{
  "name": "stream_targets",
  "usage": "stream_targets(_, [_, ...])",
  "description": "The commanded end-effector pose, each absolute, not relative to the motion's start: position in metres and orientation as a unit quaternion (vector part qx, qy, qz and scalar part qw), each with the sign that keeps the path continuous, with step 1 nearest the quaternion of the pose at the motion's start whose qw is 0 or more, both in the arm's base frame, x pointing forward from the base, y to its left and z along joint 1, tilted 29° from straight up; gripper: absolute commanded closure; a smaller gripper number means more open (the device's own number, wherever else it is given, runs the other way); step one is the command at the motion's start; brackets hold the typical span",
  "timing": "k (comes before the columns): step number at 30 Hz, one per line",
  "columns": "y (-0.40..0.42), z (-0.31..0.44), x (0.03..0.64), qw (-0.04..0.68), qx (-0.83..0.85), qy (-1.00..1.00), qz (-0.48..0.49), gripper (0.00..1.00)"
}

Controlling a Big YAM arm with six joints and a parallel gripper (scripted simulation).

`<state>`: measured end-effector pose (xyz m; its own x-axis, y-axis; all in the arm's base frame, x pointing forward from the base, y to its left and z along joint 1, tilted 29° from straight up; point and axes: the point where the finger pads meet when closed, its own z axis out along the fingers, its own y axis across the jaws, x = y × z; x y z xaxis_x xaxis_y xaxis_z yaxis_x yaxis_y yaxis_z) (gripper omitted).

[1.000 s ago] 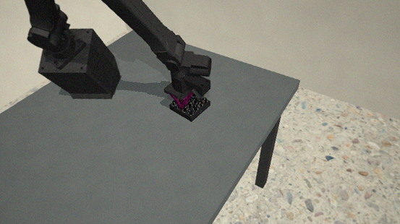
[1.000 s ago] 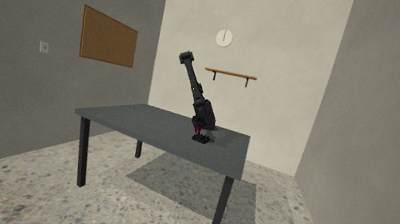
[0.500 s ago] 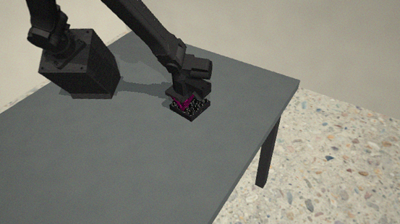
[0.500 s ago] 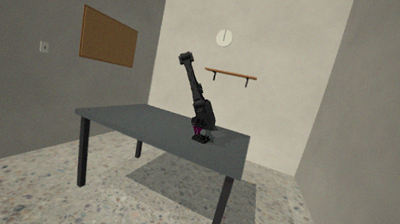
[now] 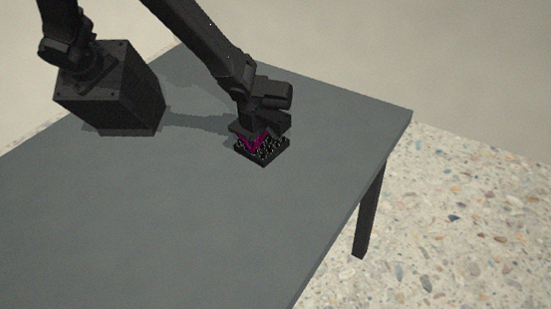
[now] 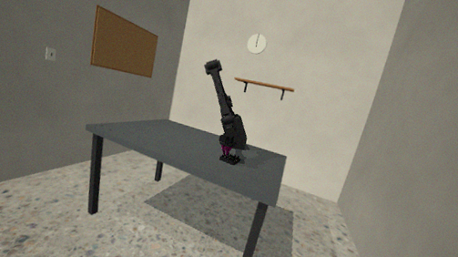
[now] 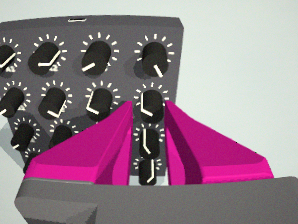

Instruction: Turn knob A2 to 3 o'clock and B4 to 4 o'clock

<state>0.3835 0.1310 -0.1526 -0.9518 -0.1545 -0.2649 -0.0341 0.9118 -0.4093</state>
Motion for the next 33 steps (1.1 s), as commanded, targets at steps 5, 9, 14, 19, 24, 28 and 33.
stream_targets(5, [0.1448,-0.1396,0.4049,0.174,-0.048,0.965,-0.189,0.82])
stream_targets(9, [0.1448,-0.1396,0.4049,0.174,-0.048,0.965,-0.189,0.82])
stream_targets(14, [0.1448,-0.1396,0.4049,0.174,-0.048,0.965,-0.189,0.82])
stream_targets(19, [0.1448,-0.1396,0.4049,0.174,-0.048,0.965,-0.189,0.82])
stream_targets(24, [0.1448,-0.1396,0.4049,0.174,-0.048,0.965,-0.189,0.82])
stream_targets(28, [0.1448,-0.1396,0.4049,0.174,-0.048,0.965,-0.189,0.82])
stream_targets(33, [0.1453,-0.1396,0.4046,0.174,-0.049,0.965,-0.189,0.92])
